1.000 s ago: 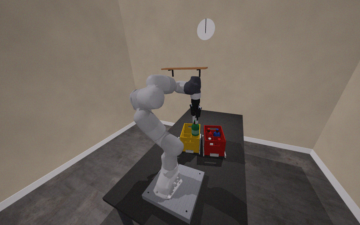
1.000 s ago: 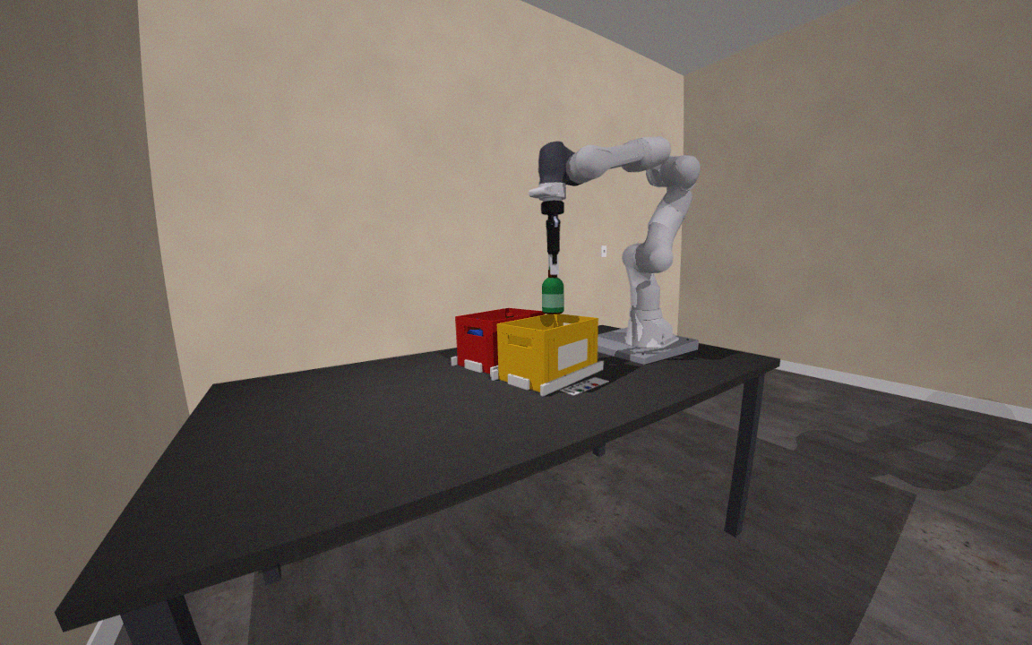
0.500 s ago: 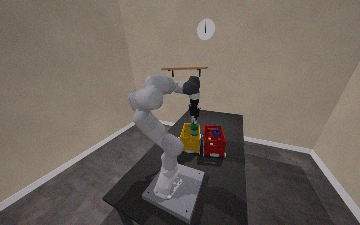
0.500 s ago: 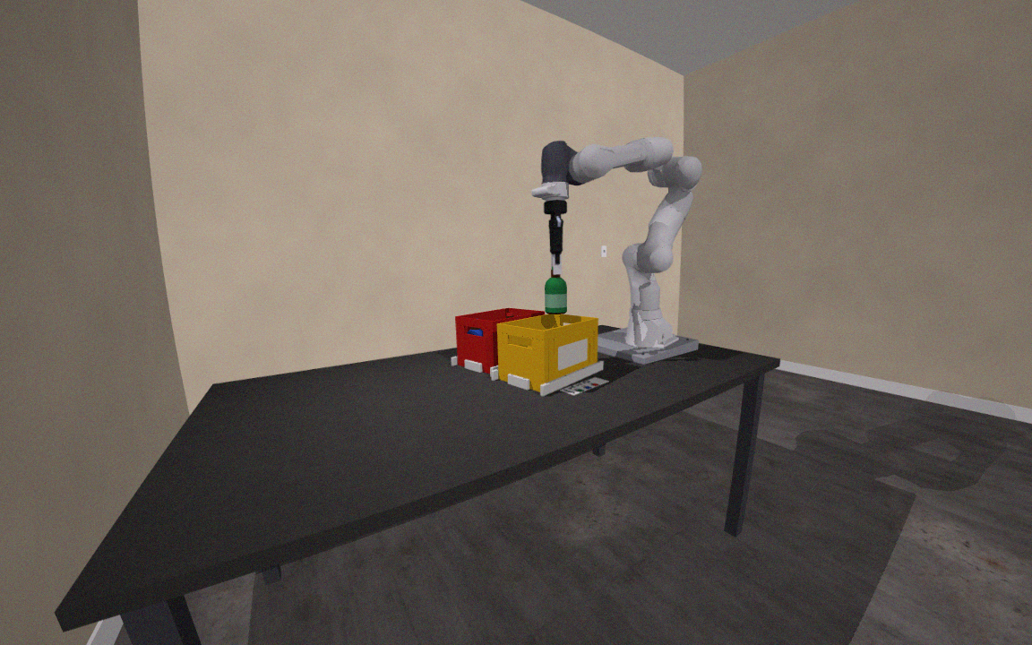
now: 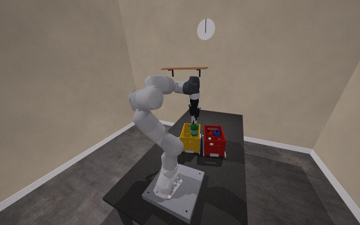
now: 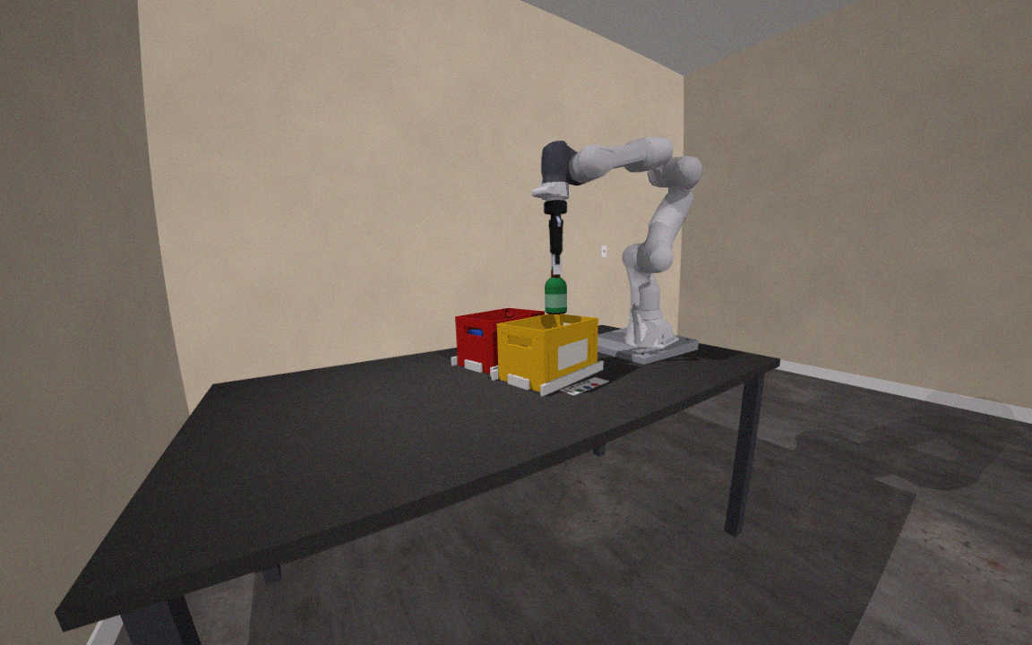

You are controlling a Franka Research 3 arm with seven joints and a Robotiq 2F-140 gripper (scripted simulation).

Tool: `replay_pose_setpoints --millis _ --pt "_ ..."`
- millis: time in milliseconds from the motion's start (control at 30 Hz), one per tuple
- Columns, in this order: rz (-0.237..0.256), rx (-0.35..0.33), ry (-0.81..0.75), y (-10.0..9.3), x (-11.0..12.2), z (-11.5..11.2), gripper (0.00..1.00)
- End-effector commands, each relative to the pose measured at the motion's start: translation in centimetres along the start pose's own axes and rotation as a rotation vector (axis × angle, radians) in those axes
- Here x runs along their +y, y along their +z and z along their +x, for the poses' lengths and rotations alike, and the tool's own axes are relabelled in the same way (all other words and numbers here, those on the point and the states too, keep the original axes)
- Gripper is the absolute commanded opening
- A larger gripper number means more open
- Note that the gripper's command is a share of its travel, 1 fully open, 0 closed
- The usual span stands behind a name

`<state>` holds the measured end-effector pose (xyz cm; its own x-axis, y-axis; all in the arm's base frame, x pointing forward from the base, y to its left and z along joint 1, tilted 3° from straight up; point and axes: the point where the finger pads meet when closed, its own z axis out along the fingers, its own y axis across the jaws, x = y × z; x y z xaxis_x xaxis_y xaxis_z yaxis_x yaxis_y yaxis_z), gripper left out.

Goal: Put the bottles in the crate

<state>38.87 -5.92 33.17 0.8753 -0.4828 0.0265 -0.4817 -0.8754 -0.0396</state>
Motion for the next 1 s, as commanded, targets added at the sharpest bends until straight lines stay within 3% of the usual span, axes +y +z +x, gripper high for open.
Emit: replay_pose_setpoints --millis 0,967 --pt "0.003 0.006 0.008 -0.31 0.04 0.17 0.0" --pt "0.003 0.006 0.008 -0.31 0.21 0.36 0.0"
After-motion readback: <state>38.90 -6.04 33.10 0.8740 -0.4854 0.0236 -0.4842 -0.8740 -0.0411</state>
